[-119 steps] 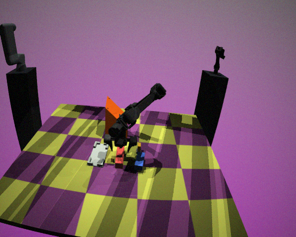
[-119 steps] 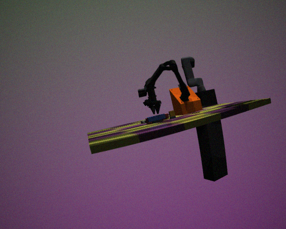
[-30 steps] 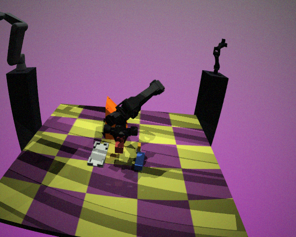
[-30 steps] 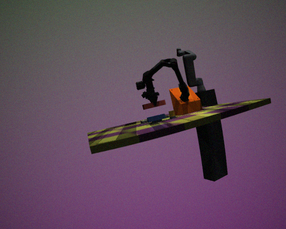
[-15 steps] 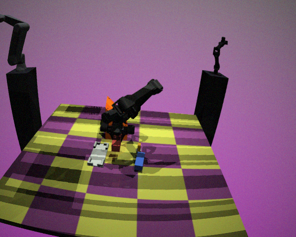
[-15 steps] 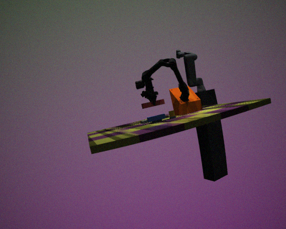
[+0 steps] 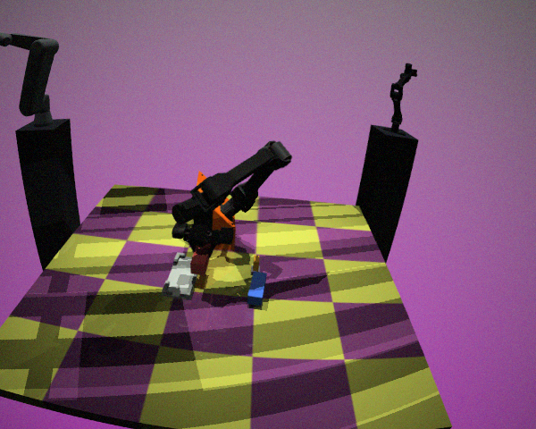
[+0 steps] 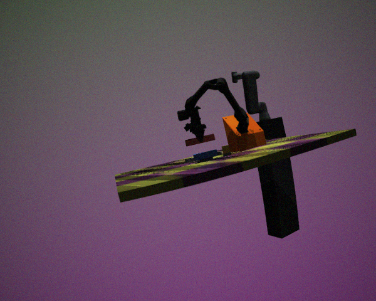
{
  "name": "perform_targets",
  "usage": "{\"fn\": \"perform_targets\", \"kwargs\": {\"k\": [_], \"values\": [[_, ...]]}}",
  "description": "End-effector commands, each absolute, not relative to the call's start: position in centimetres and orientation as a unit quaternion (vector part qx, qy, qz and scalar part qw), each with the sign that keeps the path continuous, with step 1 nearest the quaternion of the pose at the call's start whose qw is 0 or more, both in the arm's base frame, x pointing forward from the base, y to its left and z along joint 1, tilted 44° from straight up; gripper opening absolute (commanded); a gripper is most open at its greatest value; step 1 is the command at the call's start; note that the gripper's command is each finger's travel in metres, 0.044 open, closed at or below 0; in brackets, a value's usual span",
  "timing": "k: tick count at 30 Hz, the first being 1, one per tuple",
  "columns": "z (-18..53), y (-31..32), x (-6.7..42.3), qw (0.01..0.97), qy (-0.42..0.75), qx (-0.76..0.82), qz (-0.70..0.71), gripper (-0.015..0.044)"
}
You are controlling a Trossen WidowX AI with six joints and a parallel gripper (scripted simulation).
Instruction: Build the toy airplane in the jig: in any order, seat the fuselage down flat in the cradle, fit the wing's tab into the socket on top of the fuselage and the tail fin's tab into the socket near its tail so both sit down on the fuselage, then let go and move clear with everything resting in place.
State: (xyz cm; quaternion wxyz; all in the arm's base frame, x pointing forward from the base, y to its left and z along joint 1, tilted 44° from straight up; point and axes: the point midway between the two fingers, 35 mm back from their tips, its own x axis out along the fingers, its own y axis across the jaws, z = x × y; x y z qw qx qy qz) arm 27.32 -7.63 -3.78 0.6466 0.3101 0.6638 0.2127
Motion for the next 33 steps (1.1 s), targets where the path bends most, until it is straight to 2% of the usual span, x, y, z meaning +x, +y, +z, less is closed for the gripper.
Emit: {"fn": "perform_targets", "kwargs": {"k": [1, 24, 31, 33], "values": [[-5.0, -8.2, 27.0, 0.647, 0.664, 0.31, 0.209, 0.0], [-11.4, -9.9, 24.9, 0.64, 0.669, 0.325, 0.195, 0.0], [-11.4, -9.9, 24.9, 0.64, 0.669, 0.325, 0.195, 0.0184], [-11.4, -9.9, 24.9, 0.64, 0.669, 0.325, 0.195, 0.0195]]}}
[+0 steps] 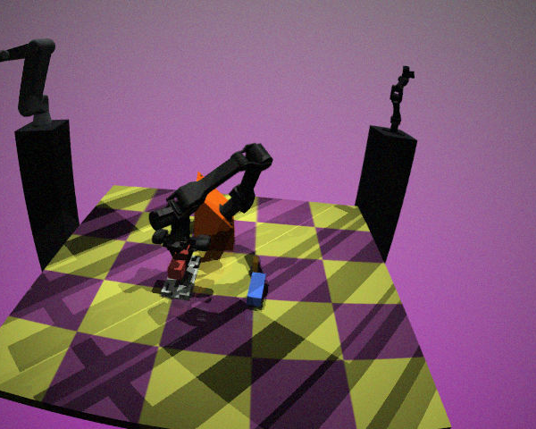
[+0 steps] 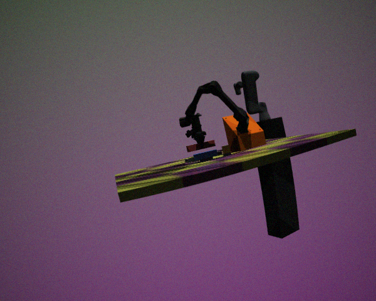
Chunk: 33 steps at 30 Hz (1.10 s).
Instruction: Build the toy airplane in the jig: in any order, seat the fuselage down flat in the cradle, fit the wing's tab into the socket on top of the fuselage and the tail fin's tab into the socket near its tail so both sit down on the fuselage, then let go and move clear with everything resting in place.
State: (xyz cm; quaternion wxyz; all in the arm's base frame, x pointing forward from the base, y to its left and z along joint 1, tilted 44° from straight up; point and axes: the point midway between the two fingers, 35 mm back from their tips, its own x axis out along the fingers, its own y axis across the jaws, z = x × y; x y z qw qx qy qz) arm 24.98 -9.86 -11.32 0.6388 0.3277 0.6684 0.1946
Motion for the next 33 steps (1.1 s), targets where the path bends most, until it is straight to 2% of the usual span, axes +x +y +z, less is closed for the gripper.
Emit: {"fn": "perform_targets", "kwargs": {"k": [1, 33], "values": [[-11.4, -9.9, 24.9, 0.64, 0.669, 0.325, 0.195, 0.0195], [-13.8, -7.8, 25.0, 0.64, 0.668, 0.325, 0.196, 0.0195]]}}
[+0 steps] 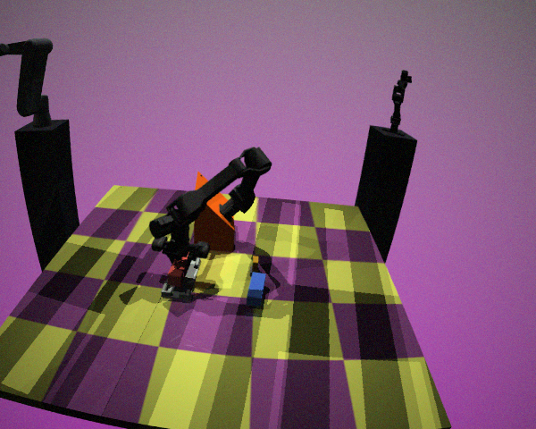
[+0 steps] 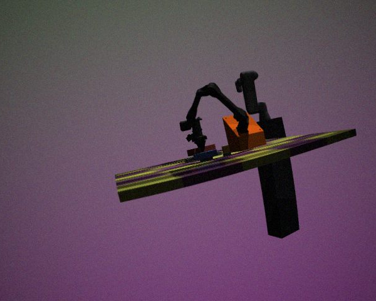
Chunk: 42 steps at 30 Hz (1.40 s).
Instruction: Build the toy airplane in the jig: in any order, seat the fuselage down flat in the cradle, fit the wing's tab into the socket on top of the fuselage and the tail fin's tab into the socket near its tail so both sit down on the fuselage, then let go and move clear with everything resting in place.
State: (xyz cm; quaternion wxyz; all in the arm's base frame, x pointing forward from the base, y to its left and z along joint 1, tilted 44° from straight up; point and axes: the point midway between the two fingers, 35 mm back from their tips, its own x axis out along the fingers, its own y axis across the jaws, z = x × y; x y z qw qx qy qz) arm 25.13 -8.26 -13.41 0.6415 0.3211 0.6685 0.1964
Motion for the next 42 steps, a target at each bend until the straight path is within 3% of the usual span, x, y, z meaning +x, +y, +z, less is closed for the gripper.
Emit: {"fn": "perform_targets", "kwargs": {"k": [1, 9, 14, 19, 34, 42], "values": [[-13.88, -7.71, 25.02, 0.64, 0.668, 0.325, 0.196, 0.0195], [-14.38, -7.21, 25.0, 0.64, 0.668, 0.325, 0.196, 0.0195], [-14.27, -7.37, 25.05, 0.64, 0.669, 0.322, 0.197, 0.0161], [-14.27, -7.37, 25.05, 0.64, 0.669, 0.322, 0.197, 0.003], [-14.27, -7.37, 25.05, 0.64, 0.669, 0.322, 0.197, 0.0424], [-14.27, -7.37, 25.05, 0.64, 0.669, 0.322, 0.197, 0.044]]}}
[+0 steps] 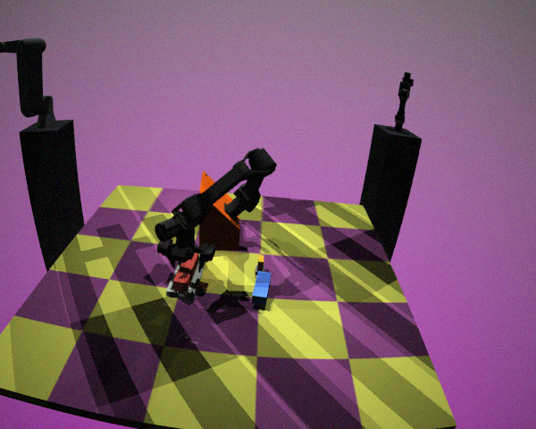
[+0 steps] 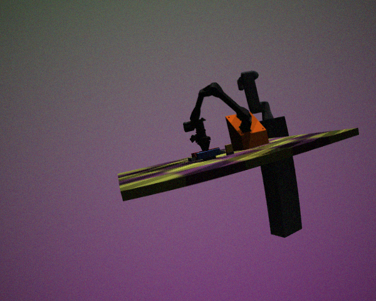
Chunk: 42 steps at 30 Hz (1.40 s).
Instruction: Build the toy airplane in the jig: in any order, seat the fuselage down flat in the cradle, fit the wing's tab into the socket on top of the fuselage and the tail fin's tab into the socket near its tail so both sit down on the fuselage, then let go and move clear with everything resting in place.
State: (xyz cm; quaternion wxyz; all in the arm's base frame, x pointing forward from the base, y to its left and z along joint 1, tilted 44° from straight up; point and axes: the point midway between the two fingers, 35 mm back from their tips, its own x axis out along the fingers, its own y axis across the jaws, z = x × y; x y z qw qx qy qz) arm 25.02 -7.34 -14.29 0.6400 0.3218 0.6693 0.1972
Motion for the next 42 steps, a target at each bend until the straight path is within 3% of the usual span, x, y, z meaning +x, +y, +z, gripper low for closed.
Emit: {"fn": "perform_targets", "kwargs": {"k": [1, 8, 19, 28, 35, 42], "values": [[-14.1, -7.6, 25.1, 0.64, 0.669, 0.322, 0.197, 0.044], [-6.8, -14.6, 24.7, 0.64, 0.669, 0.324, 0.194, 0.044], [-6.7, -14.9, 25.4, 0.634, 0.673, 0.336, 0.181, 0.044], [2.0, -5.8, 32.4, 0.64, 0.673, 0.33, 0.166, 0.044], [9.3, 3.6, 33.7, 0.633, 0.671, 0.34, 0.185, 0.044], [9.6, 4.0, 33.6, 0.632, 0.671, 0.34, 0.187, 0.044]]}}
